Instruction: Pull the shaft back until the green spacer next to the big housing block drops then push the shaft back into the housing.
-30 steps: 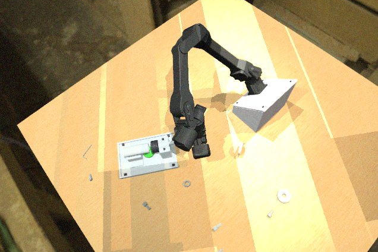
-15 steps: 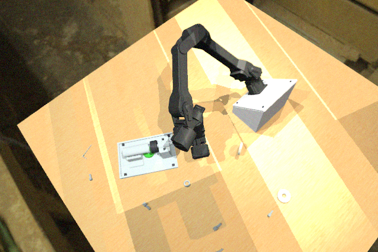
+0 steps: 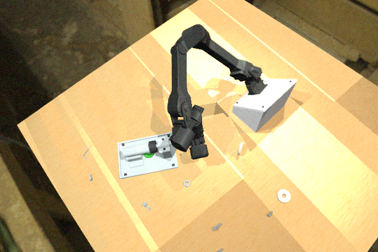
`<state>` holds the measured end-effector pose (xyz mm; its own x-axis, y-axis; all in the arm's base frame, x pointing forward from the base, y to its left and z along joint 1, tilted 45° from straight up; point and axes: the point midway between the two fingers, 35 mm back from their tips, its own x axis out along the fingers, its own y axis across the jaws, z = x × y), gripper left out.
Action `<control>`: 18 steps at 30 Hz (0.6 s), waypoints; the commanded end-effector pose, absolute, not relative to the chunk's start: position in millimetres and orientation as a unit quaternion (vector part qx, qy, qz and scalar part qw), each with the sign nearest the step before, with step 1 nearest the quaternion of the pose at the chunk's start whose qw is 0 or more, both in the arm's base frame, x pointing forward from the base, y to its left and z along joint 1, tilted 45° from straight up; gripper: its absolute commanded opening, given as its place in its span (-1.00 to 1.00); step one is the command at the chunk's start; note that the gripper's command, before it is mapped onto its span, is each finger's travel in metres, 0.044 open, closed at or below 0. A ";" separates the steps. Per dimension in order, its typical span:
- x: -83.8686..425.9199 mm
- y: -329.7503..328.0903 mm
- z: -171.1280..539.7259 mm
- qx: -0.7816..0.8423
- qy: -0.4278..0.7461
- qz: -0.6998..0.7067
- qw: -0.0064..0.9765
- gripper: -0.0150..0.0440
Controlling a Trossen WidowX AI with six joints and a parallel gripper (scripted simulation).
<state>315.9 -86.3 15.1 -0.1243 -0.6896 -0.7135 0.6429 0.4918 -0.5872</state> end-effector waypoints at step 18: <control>320.8 -90.4 18.4 -0.023 0.554 -0.504 0.662 -0.49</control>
<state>319.4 -88.7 16.9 -0.1243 -0.6883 -0.7147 0.6431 0.4926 -0.5863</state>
